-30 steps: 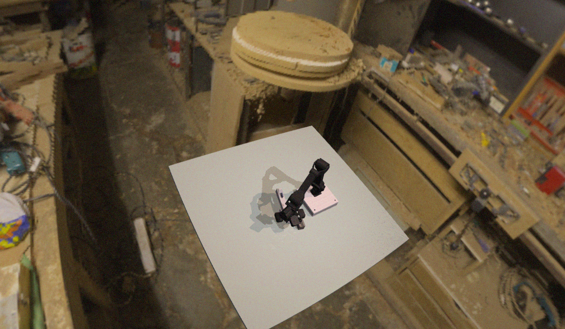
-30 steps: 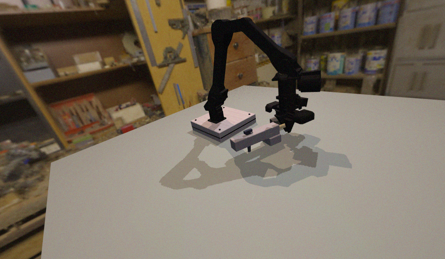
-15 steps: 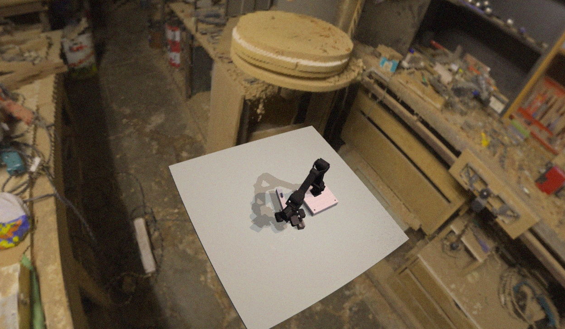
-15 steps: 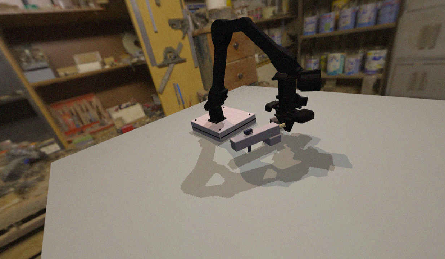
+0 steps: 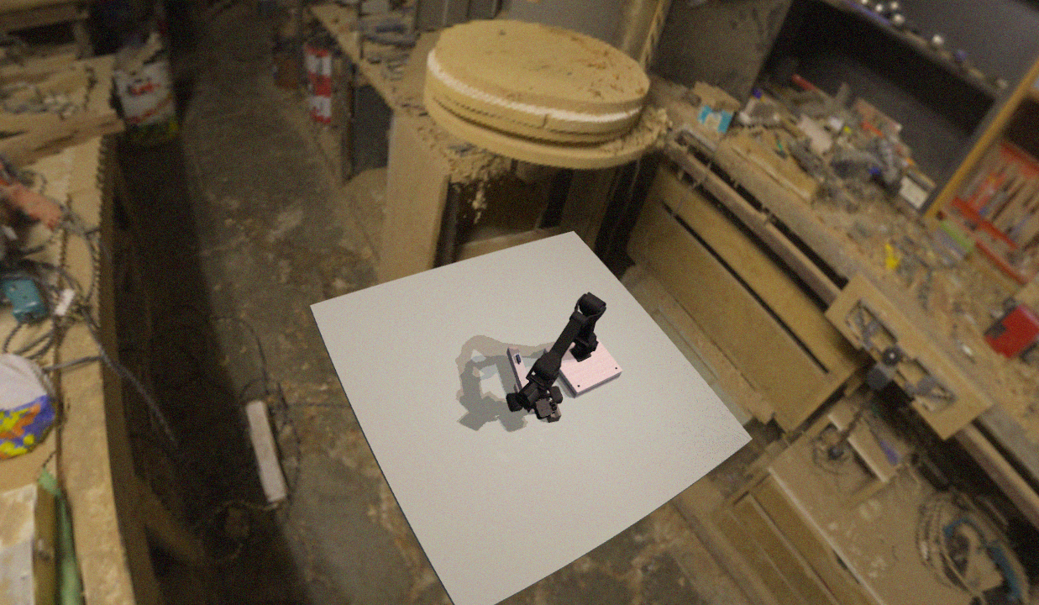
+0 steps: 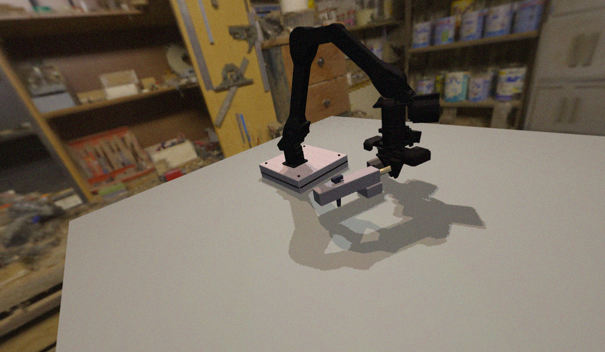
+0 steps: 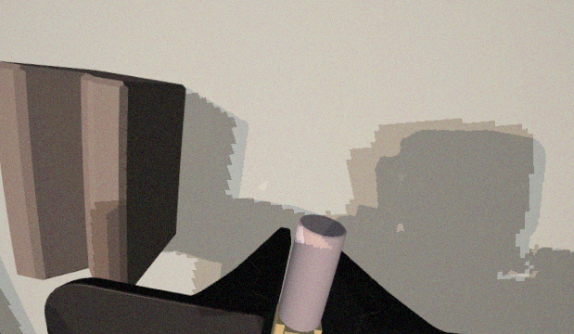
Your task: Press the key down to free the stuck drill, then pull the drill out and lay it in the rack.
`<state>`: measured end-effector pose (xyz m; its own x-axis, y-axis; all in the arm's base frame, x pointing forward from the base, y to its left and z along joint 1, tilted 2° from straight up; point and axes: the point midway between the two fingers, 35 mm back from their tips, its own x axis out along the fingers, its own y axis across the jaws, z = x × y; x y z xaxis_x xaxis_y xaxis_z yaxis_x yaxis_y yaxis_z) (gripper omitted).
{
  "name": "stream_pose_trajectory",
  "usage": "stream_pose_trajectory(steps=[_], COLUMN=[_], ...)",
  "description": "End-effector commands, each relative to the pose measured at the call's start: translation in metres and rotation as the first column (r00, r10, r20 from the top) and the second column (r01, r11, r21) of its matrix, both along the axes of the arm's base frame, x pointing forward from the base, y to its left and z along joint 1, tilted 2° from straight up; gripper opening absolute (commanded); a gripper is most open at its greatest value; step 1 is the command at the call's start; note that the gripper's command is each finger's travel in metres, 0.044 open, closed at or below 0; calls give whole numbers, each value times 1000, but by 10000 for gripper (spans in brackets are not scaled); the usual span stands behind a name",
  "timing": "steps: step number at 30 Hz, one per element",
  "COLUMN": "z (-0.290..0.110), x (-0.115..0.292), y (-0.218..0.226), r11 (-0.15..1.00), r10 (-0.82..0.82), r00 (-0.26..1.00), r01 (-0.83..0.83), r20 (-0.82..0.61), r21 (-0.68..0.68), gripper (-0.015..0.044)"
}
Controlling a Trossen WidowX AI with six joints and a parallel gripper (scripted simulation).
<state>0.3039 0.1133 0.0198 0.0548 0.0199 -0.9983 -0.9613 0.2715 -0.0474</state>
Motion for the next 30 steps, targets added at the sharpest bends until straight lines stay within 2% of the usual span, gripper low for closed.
stream_pose_trajectory(steps=[1, 30], z=[0, 2], x=[2, 13], y=[7, 48], r11=[1000, 1000], r10=[-2, -2], r00=[1000, 1000], r01=[2, 2], r20=[-2, -1], r21=[1, 4], gripper=[0, 0])
